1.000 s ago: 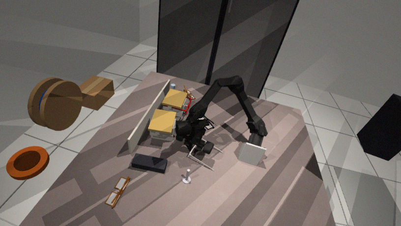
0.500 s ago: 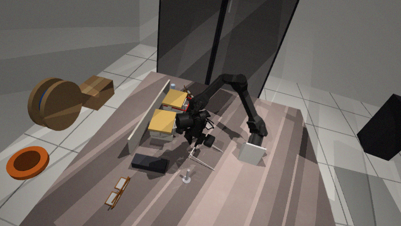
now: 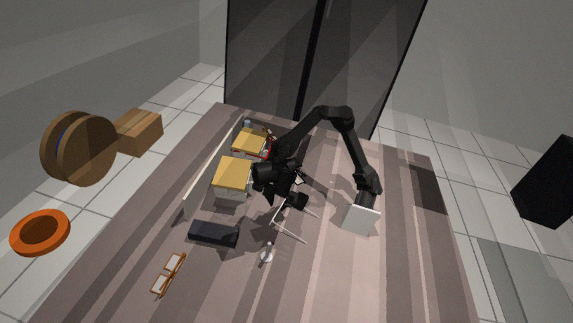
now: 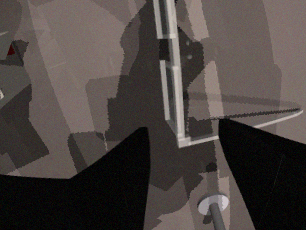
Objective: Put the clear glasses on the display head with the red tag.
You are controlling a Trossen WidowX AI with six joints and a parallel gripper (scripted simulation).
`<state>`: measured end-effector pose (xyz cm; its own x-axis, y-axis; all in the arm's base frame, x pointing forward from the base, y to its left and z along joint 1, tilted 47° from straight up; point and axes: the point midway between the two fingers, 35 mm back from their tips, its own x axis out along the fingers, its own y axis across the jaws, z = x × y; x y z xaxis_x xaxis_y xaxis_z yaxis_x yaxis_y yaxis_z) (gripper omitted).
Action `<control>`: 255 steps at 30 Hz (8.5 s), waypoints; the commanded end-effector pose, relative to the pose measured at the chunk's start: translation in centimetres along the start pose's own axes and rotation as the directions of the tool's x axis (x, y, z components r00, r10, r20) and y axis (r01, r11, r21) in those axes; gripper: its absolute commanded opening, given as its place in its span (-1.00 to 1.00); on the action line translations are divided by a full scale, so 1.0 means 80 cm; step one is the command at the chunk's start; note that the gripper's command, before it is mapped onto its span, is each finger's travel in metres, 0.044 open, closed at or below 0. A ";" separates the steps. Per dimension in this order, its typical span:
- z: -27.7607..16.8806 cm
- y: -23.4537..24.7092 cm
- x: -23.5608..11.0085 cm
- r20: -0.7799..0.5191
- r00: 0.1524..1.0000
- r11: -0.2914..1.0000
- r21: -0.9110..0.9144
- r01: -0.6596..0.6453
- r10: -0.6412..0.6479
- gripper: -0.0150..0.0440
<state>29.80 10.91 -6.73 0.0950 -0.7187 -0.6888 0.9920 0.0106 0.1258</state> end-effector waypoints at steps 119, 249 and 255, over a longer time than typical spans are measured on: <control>0.110 0.036 -0.083 -0.228 0.971 0.658 -0.743 -0.122 -0.078 -0.49; 0.442 -0.091 -0.159 -0.486 0.728 -0.542 0.487 0.685 0.484 -0.49; 0.442 -0.091 -0.159 -0.486 0.728 -0.542 0.487 0.685 0.484 -0.49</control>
<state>18.40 -4.62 26.35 0.5886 -0.1790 -0.7884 -0.5097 -0.8391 -0.1900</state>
